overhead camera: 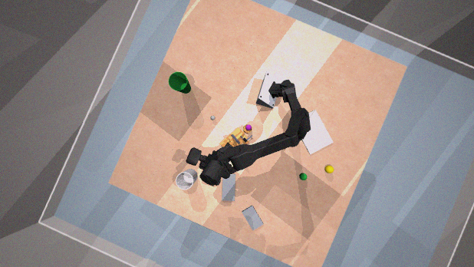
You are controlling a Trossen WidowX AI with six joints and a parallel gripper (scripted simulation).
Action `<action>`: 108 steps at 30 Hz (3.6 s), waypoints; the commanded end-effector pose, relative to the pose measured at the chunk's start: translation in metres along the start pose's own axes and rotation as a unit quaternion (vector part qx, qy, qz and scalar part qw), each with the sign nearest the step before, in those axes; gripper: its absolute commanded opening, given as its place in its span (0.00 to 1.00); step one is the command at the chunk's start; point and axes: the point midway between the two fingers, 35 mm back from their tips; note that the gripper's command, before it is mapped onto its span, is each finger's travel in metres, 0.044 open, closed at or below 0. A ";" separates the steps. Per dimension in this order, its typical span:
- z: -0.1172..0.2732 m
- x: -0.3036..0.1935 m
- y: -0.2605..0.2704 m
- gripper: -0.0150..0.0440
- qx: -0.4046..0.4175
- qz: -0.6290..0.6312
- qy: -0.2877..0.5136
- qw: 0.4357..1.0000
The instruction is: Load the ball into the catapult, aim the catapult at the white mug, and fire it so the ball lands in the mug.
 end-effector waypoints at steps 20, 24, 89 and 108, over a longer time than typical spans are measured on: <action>0.027 -0.090 0.066 0.25 -0.047 0.253 0.194 0.947; 0.035 -0.107 0.075 0.25 -0.046 0.299 0.231 0.925; 0.076 -0.243 0.134 0.25 0.022 0.569 0.460 0.681; 0.053 -0.263 0.142 0.25 0.023 0.569 0.461 0.681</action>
Point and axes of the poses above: the point midway between the two fingers, 35 mm back from their tips, its own z axis back along the fingers, its own y axis across the jaws, x = y × z, and after that the axes turned 13 degrees about -z, right-handed
